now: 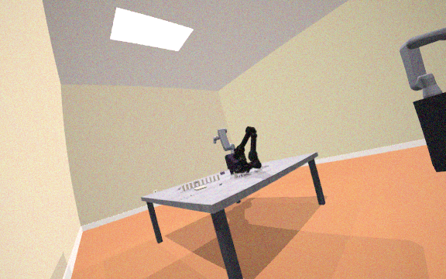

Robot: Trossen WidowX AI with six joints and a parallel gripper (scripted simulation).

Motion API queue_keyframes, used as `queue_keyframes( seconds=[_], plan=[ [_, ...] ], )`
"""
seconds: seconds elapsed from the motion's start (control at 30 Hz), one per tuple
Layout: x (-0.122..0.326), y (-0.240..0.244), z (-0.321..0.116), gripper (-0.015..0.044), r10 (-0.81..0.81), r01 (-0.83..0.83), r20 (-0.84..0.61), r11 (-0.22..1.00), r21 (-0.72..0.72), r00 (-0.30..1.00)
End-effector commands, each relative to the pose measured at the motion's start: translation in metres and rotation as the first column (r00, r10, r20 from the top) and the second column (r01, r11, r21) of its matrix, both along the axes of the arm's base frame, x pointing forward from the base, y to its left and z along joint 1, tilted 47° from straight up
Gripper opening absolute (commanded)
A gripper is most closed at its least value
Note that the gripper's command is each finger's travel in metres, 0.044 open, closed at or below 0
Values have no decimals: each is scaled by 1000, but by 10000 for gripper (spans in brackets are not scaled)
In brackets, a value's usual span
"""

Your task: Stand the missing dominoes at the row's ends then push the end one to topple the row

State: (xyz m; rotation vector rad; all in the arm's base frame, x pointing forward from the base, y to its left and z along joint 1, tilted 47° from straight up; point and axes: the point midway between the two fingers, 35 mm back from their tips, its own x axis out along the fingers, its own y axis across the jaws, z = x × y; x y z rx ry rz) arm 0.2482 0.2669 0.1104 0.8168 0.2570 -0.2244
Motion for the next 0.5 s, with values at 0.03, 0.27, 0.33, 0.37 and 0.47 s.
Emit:
queue_keyframes(
  seconds=[0.03,0.27,0.33,0.37,0.47],
  plan=[
    [0,0,0,263,-5,5,5,1000,4,1000],
    [0,-1,1,440,-5,5,4,1000,4,1000],
    [1,-10,11,440,-4,4,3,1000,3,1000],
    [2,-18,18,440,-3,3,2,1000,2,1000],
    [2,-35,33,440,0,0,1,1000,-1,1000]
  ],
)
